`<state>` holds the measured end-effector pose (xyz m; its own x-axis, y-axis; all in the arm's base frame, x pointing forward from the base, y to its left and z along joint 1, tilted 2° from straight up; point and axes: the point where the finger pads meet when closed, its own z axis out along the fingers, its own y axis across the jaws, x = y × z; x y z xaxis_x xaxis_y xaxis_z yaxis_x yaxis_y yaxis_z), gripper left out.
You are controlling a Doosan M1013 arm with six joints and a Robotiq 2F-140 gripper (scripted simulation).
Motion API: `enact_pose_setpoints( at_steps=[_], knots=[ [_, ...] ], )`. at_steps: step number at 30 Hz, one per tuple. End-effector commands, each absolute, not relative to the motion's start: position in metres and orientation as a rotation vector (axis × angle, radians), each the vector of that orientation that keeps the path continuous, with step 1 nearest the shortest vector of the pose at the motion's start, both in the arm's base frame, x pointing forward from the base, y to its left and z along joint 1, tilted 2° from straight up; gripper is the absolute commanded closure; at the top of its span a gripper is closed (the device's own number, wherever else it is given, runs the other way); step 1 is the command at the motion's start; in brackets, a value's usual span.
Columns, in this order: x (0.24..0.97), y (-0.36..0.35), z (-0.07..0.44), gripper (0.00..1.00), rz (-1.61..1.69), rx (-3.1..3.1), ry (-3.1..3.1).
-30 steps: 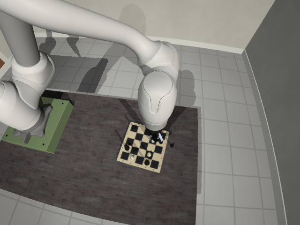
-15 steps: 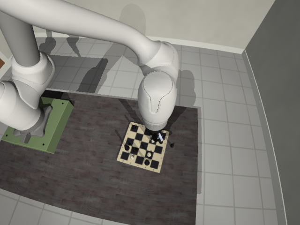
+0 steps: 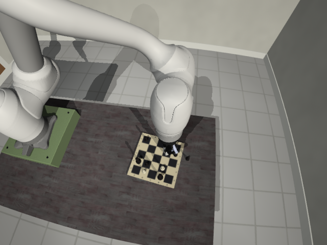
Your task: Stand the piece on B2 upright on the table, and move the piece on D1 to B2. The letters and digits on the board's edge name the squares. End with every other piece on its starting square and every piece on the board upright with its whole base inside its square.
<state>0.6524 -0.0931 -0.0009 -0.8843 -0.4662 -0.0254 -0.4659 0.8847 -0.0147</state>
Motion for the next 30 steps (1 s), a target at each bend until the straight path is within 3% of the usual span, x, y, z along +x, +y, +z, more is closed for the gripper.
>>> enact_pose_setpoints(
  at_steps=[1, 8, 15, 30],
  knots=[
    [0.6524, -0.093, -0.0008, 0.96, -0.013, -0.747, 3.022],
    [0.6524, -0.093, -0.0008, 0.91, -0.013, -0.747, 3.022],
    [0.6524, -0.093, -0.0008, 0.78, -0.013, -0.747, 3.022],
    [0.6523, -0.093, 0.0022, 0.78, -0.013, -0.747, 3.022]
  ],
)
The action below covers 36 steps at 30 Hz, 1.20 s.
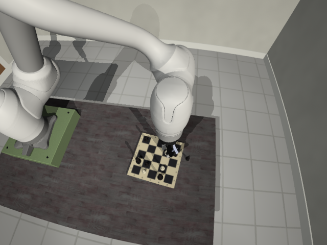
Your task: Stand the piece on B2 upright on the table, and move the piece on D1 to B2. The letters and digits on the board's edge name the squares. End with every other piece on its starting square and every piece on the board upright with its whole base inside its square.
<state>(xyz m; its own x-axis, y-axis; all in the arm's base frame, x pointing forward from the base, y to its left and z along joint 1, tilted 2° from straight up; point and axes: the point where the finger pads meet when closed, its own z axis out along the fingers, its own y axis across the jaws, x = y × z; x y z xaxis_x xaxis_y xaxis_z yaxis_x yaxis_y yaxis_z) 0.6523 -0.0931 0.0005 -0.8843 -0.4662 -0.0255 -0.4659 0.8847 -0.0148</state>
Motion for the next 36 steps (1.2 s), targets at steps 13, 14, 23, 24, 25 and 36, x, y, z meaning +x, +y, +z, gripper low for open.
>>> enact_pose_setpoints(
  at_steps=[13, 14, 23, 24, 25, 36],
  knots=[
    [0.651, -0.093, 0.048, 0.78, -0.013, -0.747, 3.022],
    [0.651, -0.093, 0.053, 0.78, -0.013, -0.747, 3.022],
    [0.65, -0.093, 0.087, 0.78, -0.013, -0.747, 3.022],
    [0.65, -0.093, 0.088, 0.78, -0.013, -0.747, 3.022],
    [0.65, -0.093, 0.089, 0.78, -0.013, -0.747, 3.022],
    [0.65, -0.093, 0.089, 0.0, -0.013, -0.747, 3.022]
  ],
)
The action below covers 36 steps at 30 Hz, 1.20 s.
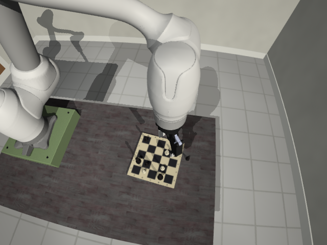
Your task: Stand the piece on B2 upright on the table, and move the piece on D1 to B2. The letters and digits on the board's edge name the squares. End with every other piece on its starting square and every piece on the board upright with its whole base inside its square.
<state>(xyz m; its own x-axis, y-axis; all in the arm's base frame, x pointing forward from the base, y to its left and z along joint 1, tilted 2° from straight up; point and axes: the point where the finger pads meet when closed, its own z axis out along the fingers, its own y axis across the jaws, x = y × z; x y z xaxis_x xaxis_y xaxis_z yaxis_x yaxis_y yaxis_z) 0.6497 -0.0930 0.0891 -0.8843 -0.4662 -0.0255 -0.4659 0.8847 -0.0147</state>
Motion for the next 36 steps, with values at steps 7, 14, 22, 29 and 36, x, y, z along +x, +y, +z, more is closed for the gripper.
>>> enact_pose_setpoints(
  at_steps=[7, 14, 22, 29, 36],
  knots=[
    [0.65, -0.093, 0.089, 0.0, -0.013, -0.747, 3.022],
    [0.65, -0.093, 0.089, 0.0, -0.013, -0.747, 3.022],
    [0.649, -0.093, 0.098, 0.0, -0.013, -0.747, 3.022],
    [0.649, -0.093, 0.113, 0.0, -0.013, -0.747, 3.022],
    [0.648, -0.093, 0.137, 0.0, -0.013, -0.747, 3.022]
  ],
)
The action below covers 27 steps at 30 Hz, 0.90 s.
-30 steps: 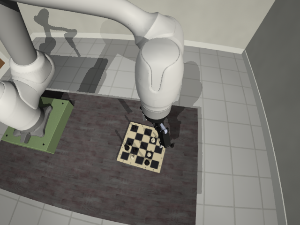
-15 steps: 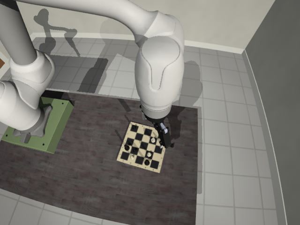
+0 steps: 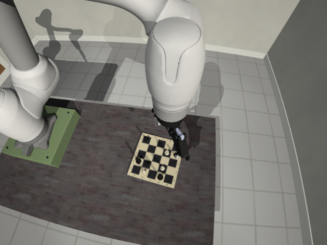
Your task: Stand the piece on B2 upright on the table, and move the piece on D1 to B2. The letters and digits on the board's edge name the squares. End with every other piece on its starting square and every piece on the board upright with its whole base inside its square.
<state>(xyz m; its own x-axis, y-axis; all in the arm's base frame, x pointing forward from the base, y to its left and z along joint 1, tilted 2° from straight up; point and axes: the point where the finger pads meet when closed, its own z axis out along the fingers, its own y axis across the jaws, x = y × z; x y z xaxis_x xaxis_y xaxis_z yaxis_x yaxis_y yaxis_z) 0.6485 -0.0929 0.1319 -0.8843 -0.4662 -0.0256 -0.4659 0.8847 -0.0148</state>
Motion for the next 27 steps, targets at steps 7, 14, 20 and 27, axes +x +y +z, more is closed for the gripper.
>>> enact_pose_setpoints(
  at_steps=[7, 14, 20, 27],
  knots=[
    [0.6481, -0.0929, 0.1455, 0.0, -0.013, -0.747, 3.022],
    [0.648, -0.0929, 0.1466, 0.0, -0.013, -0.747, 3.022],
    [0.648, -0.0929, 0.1466, 0.0, -0.013, -0.747, 3.022],
    [0.648, -0.0929, 0.1466, 0.0, -0.013, -0.747, 3.022]
  ],
)
